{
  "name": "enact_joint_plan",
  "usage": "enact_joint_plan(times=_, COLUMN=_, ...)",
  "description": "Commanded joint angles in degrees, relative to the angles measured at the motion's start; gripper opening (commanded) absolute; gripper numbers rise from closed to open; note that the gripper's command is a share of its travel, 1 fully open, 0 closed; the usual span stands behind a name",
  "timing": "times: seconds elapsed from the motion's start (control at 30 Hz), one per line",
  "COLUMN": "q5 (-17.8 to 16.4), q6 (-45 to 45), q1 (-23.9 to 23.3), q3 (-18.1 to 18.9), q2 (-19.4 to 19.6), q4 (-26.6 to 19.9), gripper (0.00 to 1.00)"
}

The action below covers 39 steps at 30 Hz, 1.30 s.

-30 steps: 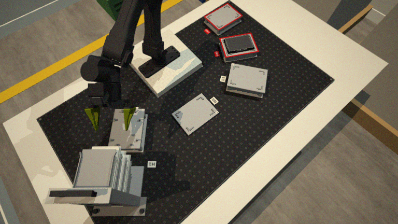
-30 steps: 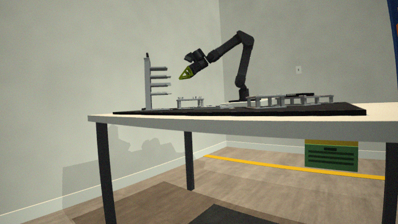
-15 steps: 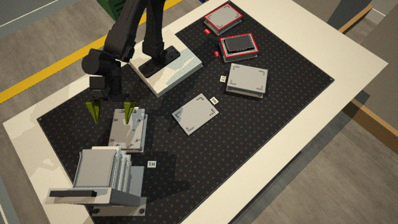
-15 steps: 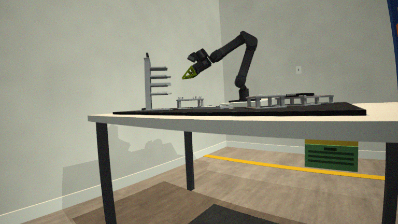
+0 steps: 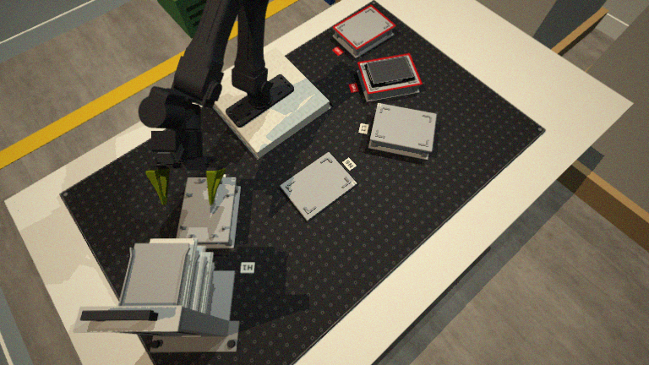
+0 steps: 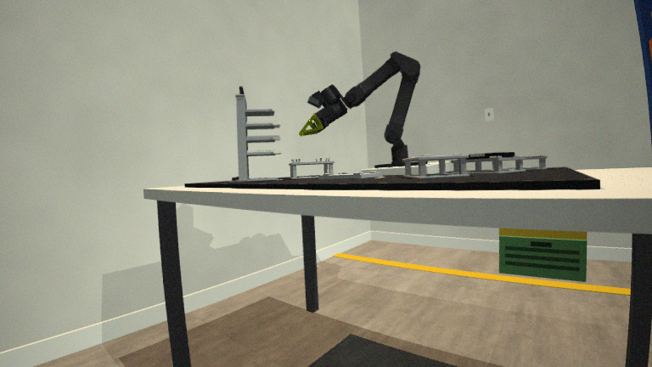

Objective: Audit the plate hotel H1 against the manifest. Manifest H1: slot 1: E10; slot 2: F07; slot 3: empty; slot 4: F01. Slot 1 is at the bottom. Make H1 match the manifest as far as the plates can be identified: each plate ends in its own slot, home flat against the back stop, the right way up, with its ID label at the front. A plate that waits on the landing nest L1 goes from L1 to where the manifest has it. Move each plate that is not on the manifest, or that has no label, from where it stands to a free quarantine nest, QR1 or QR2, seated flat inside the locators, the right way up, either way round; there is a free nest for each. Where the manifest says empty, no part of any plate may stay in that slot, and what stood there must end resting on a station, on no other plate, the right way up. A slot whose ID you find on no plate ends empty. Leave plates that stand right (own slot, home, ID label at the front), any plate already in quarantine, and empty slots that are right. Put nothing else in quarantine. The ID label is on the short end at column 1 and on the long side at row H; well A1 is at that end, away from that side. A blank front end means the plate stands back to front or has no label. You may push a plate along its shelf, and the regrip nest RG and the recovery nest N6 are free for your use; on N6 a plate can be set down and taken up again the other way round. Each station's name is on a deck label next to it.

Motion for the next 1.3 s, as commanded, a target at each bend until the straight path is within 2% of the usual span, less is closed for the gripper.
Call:
enact_joint_plan(times=0.0, q5=-0.2, q6=0.0, q1=0.1, q3=-0.4, q2=0.1, q4=1.7, gripper=1.00)
enact_joint_plan(times=0.53, q5=0.0, q6=0.2, q1=0.3, q3=-4.4, q2=3.1, q4=8.7, gripper=1.00)
enact_joint_plan(times=1.27, q5=2.8, q6=1.9, q1=3.5, q3=-0.2, q2=10.7, q4=12.8, gripper=1.00)
